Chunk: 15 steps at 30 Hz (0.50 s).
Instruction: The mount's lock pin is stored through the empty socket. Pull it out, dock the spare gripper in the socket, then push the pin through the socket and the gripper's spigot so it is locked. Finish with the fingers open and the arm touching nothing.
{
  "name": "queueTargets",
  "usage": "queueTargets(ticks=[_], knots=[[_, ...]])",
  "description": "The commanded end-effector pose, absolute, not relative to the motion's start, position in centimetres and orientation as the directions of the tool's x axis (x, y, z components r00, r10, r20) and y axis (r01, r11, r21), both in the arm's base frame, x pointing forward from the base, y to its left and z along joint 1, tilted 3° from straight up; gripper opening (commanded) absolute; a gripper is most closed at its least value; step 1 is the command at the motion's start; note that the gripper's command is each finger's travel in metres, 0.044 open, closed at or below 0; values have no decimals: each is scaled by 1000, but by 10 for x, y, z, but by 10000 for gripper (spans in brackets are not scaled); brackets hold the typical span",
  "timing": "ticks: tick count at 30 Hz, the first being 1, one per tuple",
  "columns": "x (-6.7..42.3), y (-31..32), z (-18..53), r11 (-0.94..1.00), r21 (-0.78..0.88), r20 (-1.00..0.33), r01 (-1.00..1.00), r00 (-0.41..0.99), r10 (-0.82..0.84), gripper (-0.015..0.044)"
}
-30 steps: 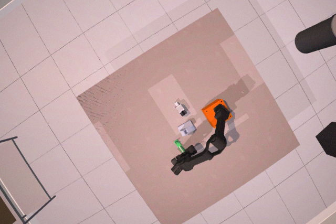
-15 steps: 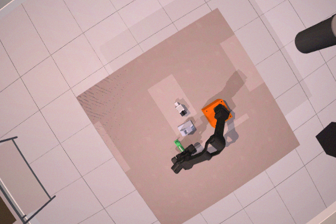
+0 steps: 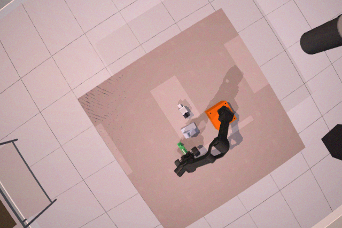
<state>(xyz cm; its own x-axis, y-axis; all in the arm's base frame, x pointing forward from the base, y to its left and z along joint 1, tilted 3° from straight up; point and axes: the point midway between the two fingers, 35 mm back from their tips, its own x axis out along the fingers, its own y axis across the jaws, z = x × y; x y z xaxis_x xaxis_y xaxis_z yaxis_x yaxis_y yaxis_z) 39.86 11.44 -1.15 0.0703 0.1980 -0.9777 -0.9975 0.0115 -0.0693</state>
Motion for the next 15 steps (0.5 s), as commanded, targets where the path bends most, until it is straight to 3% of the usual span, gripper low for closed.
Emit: queueTargets(ticks=[1, 15], knots=[[398, 113, -13, 14, -65, -979, -998, 66, 194, 0], [393, 112, 4, 12, -50, -980, -999, 51, 194, 0]])
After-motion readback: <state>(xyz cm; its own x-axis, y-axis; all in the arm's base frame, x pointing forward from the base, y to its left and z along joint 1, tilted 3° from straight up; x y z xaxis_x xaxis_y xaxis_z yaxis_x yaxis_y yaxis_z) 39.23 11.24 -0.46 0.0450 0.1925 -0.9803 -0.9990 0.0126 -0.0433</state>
